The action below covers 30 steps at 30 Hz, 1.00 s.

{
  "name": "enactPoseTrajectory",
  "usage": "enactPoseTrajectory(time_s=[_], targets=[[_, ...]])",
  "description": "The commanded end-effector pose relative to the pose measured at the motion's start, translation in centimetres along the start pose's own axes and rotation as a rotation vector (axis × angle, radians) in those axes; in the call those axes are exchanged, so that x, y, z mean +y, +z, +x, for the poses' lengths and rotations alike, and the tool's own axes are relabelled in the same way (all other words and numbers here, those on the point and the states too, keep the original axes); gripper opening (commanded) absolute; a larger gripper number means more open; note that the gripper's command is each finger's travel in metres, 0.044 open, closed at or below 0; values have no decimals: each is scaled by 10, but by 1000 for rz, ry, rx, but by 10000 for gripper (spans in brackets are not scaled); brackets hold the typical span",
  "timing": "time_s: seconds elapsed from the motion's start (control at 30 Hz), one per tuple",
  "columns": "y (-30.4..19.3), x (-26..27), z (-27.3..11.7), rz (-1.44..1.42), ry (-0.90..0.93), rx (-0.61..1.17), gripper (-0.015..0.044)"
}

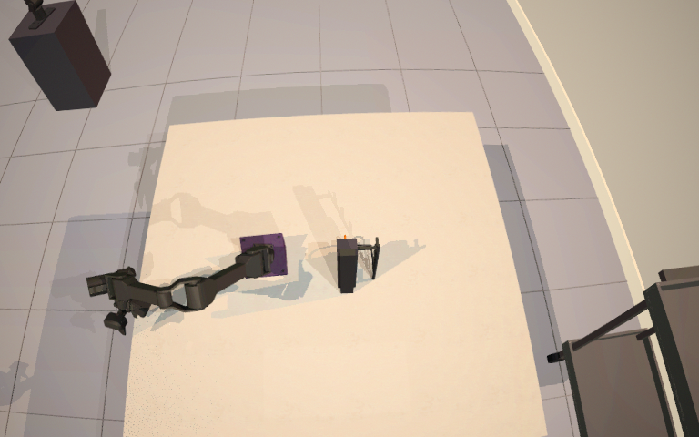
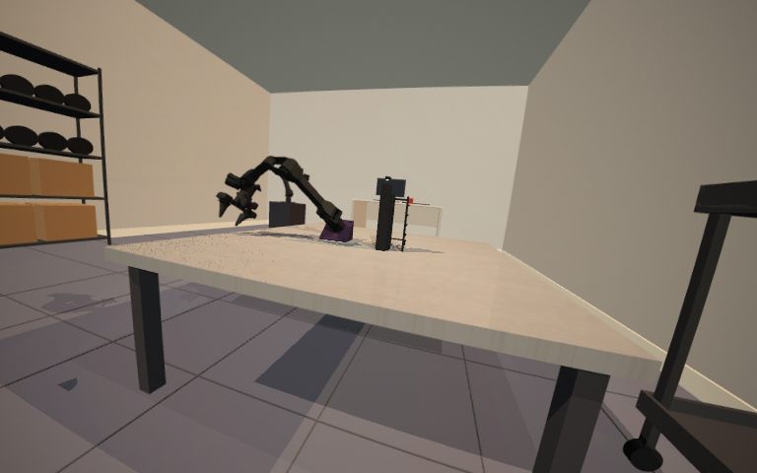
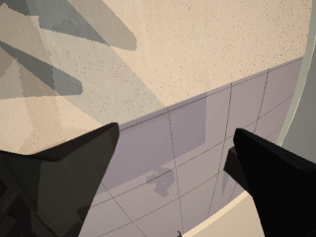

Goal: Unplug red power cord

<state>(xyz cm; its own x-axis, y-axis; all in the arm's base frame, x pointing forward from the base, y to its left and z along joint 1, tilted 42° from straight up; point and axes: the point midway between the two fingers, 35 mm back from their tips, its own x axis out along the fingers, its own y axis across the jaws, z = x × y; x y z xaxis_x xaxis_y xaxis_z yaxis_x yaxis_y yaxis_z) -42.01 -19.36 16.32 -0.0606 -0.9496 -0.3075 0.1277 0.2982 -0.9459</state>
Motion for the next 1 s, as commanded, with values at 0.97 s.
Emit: enactPoseTrajectory(time_s=[0.97], targets=[[166,-144,116,57,61,-138,160]])
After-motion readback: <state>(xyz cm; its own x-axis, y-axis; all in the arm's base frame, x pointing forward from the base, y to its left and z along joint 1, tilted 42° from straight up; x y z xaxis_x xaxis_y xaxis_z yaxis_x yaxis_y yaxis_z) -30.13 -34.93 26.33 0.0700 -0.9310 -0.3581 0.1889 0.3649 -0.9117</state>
